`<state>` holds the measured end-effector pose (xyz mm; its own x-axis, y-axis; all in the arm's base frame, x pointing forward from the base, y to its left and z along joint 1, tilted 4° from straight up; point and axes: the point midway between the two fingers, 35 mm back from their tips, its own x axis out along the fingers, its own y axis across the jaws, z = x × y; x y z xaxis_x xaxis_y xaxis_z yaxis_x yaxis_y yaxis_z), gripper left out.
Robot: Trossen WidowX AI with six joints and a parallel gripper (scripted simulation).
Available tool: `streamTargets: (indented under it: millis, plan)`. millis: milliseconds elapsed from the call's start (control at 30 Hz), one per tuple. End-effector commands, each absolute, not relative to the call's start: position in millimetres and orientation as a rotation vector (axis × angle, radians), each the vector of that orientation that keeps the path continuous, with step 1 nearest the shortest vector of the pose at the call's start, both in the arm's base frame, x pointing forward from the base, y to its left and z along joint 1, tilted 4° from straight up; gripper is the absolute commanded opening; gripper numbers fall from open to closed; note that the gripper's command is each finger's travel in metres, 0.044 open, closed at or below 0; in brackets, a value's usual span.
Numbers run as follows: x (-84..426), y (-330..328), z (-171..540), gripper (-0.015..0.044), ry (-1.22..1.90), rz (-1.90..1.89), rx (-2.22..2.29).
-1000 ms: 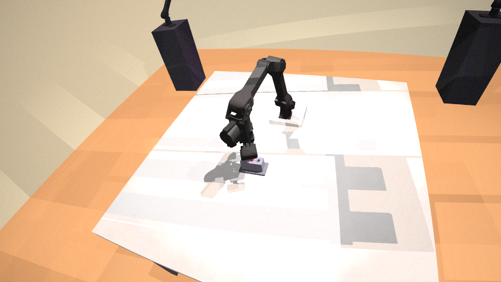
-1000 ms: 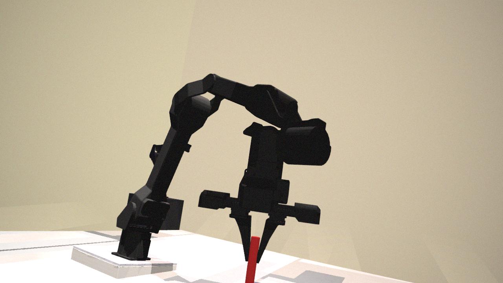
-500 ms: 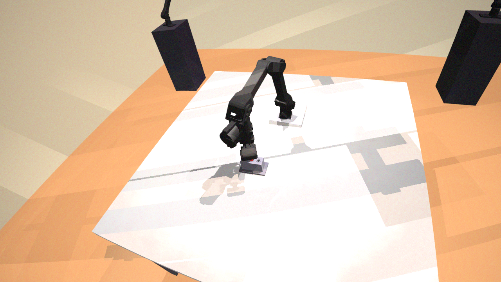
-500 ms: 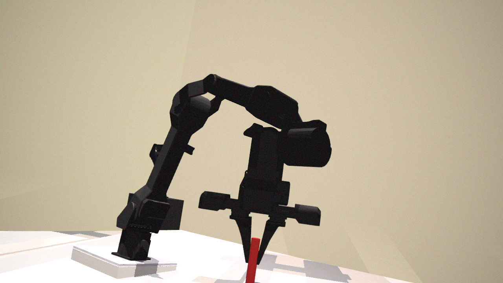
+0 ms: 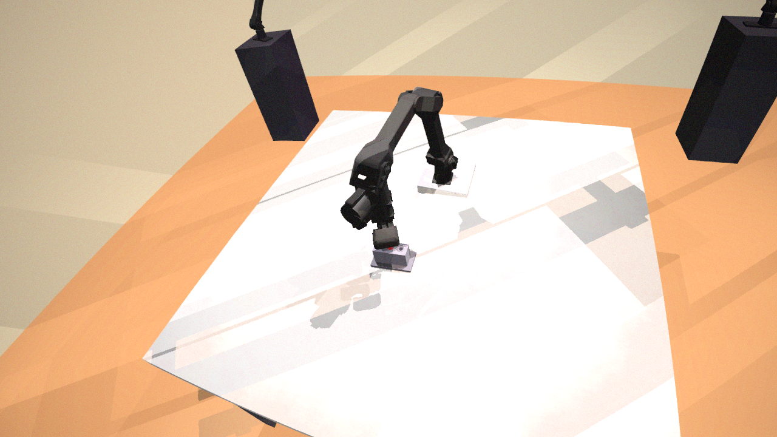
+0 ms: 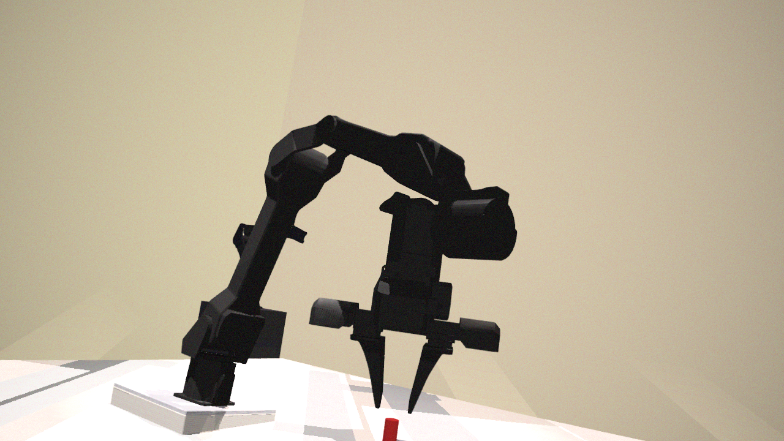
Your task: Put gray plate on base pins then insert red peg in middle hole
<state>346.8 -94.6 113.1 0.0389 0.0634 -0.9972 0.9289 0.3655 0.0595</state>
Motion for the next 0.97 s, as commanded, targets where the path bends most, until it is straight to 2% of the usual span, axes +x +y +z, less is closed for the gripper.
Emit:
streamTargets:
  millis: [0, 933]
  plan:
    - [347, -95, 113, 0.015, 1.367, -0.866, 0.989]
    - [342, -97, 128, 0.015, 1.366, -0.863, 0.991]
